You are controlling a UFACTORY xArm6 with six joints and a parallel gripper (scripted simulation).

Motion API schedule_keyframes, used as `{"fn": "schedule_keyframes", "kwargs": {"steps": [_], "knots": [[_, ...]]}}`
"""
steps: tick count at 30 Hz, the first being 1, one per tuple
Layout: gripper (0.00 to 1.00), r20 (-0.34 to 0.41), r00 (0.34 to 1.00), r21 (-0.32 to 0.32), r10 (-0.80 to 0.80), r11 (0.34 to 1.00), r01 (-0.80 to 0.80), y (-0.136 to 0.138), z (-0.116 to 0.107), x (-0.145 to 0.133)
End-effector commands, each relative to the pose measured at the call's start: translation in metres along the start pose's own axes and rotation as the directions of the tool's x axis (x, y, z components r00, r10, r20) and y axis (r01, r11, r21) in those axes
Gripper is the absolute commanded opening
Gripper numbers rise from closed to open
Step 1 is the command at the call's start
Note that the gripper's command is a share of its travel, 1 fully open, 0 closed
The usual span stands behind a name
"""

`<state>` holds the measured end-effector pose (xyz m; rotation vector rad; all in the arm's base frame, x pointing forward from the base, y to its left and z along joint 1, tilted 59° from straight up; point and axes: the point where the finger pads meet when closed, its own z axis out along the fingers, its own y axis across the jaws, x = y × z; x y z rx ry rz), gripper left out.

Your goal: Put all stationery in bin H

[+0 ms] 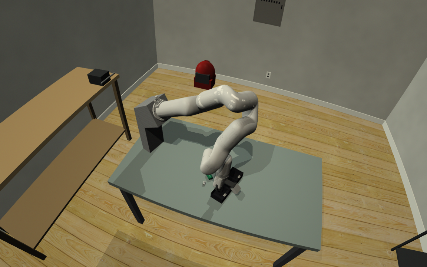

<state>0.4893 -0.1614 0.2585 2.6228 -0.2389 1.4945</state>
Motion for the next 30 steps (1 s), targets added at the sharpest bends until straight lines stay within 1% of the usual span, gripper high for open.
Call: {"fn": "schedule_keyframes", "kwargs": {"steps": [1, 6, 21, 23, 25, 30], "knots": [[0.07, 0.003, 1.0, 0.007, 0.001, 1.0, -0.001, 0.0, -0.008, 0.001], [0.07, 0.003, 1.0, 0.007, 0.001, 1.0, -0.001, 0.0, -0.008, 0.001], [0.07, 0.003, 1.0, 0.007, 0.001, 1.0, -0.001, -0.075, -0.009, 0.004], [0.07, 0.003, 1.0, 0.007, 0.001, 1.0, -0.001, -0.075, -0.009, 0.004], [0.07, 0.003, 1.0, 0.007, 0.001, 1.0, -0.001, -0.084, -0.009, 0.004], [0.07, 0.003, 1.0, 0.007, 0.001, 1.0, -0.001, -0.084, -0.009, 0.004]]}}
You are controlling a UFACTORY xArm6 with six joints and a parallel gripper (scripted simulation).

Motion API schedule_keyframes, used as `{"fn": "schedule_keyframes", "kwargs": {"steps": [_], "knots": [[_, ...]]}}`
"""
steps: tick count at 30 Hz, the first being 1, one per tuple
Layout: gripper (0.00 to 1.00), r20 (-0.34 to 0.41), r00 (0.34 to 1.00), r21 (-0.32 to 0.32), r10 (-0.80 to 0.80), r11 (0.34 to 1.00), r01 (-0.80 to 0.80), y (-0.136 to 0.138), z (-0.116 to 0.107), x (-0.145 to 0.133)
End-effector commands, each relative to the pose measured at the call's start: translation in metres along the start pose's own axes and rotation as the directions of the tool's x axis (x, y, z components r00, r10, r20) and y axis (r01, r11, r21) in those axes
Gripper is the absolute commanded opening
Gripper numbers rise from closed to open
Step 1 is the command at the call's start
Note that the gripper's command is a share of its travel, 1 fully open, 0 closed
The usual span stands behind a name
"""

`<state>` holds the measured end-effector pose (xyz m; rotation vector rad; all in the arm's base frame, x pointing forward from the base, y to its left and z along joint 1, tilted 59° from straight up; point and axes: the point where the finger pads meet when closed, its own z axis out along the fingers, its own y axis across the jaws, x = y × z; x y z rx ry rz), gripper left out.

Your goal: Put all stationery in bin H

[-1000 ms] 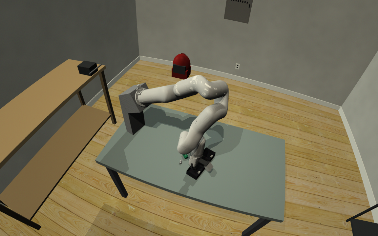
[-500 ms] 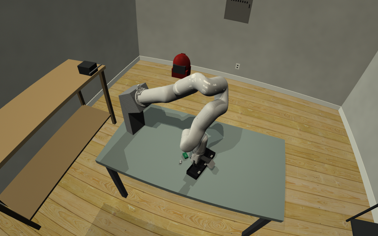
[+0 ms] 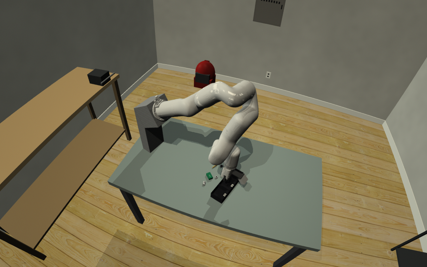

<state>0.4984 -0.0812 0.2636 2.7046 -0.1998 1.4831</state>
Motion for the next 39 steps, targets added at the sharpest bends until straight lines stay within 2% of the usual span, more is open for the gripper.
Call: {"fn": "schedule_keyframes", "kwargs": {"steps": [1, 14, 39], "knots": [[0.07, -0.033, 0.999, -0.06, -0.003, 0.998, 0.001, -0.003, 0.0, 0.001], [0.07, -0.033, 0.999, -0.06, -0.003, 0.998, 0.001, -0.003, 0.0, 0.001], [0.07, -0.032, 0.999, -0.06, -0.003, 0.998, 0.001, 0.0, 0.06, 0.003]]}}
